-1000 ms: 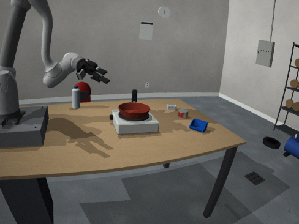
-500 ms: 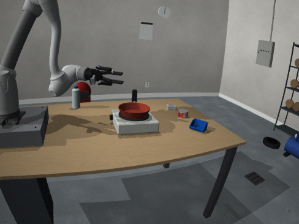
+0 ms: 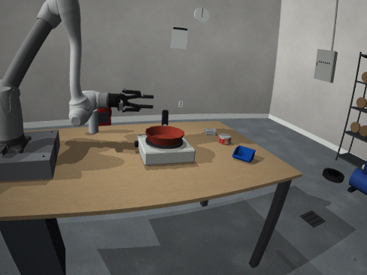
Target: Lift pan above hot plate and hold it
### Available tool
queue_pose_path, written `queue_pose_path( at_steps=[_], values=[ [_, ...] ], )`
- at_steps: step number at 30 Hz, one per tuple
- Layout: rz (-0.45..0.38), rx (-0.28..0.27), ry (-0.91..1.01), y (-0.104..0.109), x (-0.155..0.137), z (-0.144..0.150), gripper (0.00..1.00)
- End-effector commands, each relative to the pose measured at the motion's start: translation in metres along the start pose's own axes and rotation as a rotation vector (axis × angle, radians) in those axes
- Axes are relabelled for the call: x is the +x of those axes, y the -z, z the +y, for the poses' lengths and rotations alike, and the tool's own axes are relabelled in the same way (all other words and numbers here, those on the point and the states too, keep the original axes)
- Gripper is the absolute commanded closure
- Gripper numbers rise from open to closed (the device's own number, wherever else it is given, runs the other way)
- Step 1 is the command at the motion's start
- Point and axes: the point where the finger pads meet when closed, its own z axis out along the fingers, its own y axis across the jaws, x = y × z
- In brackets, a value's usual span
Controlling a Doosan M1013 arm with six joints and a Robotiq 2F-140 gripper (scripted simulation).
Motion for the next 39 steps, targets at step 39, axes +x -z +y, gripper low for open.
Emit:
queue_pose_path(
  at_steps=[39],
  values=[
    [-0.009, -0.001, 0.004, -0.001, 0.011, 0.068, 0.59]
  ],
)
